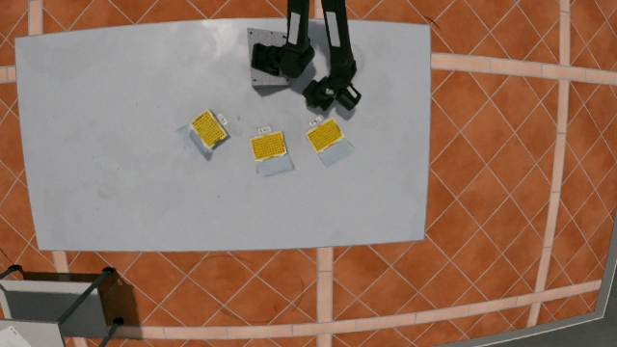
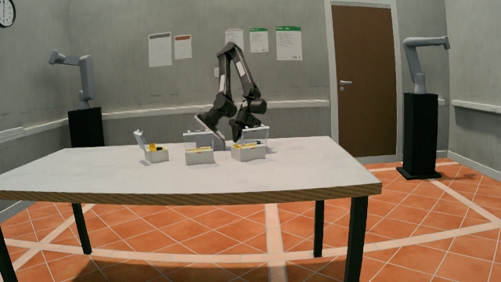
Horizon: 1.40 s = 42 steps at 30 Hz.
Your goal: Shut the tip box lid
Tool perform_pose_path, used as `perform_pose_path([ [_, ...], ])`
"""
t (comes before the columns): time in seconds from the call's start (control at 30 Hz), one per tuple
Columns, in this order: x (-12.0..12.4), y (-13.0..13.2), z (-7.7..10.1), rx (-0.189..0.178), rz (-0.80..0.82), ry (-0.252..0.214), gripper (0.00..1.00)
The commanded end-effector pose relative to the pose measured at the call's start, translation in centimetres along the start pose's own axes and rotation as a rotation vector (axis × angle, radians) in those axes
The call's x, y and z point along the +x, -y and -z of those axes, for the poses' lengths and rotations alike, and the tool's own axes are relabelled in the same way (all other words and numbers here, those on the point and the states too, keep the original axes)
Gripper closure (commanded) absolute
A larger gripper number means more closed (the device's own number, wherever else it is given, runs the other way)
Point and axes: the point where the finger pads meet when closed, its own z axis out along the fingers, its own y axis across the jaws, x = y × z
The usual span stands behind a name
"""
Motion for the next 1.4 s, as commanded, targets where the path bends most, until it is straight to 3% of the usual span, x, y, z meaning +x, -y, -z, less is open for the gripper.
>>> perform_pose_path([
  [0.0,-0.1,1.2,0.5,0.025,-0.015,-0.001,1.00],
  [1.1,-0.1,1.2,0.5,0.025,-0.015,-0.001,1.00],
  [1.13,0.3,2.1,1.7,0.047,-0.013,-0.003,1.00],
  [1.37,2.1,2.1,5.1,0.052,-0.008,-0.008,1.00],
])
